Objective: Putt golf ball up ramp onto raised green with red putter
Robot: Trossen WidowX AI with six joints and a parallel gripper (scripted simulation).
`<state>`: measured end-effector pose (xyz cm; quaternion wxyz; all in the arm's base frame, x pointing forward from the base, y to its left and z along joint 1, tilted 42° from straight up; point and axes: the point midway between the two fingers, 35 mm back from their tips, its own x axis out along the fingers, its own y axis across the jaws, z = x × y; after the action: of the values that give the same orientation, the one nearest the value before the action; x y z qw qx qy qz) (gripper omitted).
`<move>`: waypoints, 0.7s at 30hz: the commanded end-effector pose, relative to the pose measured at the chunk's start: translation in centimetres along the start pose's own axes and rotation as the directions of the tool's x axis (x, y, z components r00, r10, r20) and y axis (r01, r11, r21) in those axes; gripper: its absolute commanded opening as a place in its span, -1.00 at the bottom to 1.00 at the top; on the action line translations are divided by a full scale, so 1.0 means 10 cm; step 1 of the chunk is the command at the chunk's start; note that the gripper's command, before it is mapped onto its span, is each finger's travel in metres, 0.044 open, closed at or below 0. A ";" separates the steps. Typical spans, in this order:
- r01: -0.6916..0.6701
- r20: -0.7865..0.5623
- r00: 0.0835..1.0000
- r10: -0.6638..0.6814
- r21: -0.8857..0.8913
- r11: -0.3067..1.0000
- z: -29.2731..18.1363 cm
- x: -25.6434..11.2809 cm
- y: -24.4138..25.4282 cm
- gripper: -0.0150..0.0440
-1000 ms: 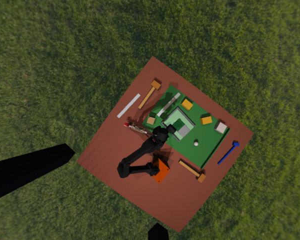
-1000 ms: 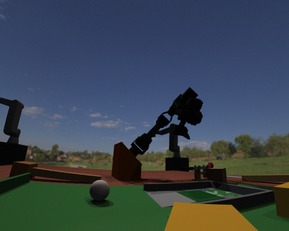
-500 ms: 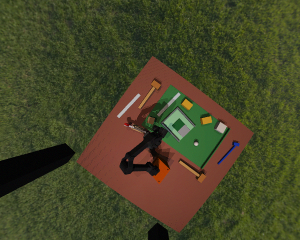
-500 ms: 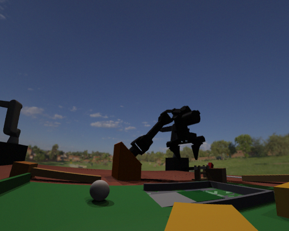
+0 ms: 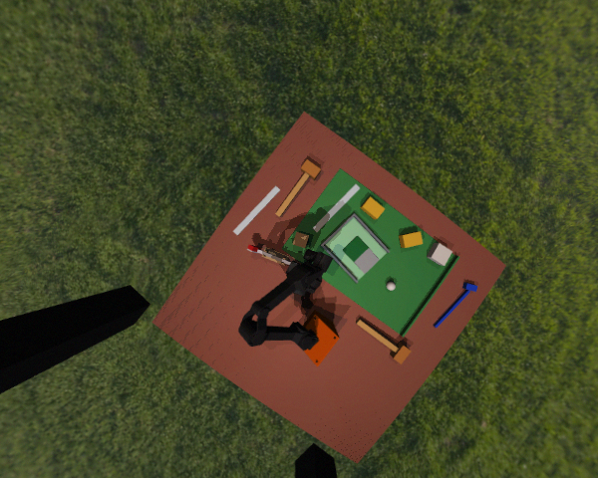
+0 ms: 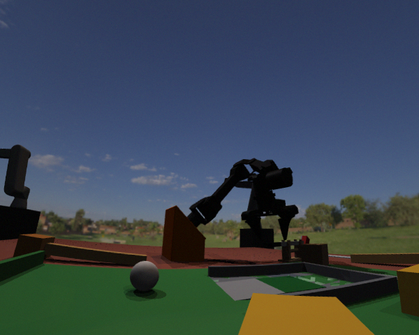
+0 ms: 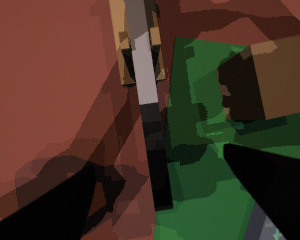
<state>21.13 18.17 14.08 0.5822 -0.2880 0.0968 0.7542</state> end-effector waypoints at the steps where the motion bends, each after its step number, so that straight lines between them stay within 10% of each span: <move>1: -0.004 0.005 1.000 0.004 0.011 1.000 -0.03 0.08 0.01 1.00; 21: -0.004 0.006 1.000 0.004 0.011 1.000 -0.11 0.39 0.01 1.00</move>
<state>20.91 20.56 11.75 0.5834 -0.2853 0.0920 0.7548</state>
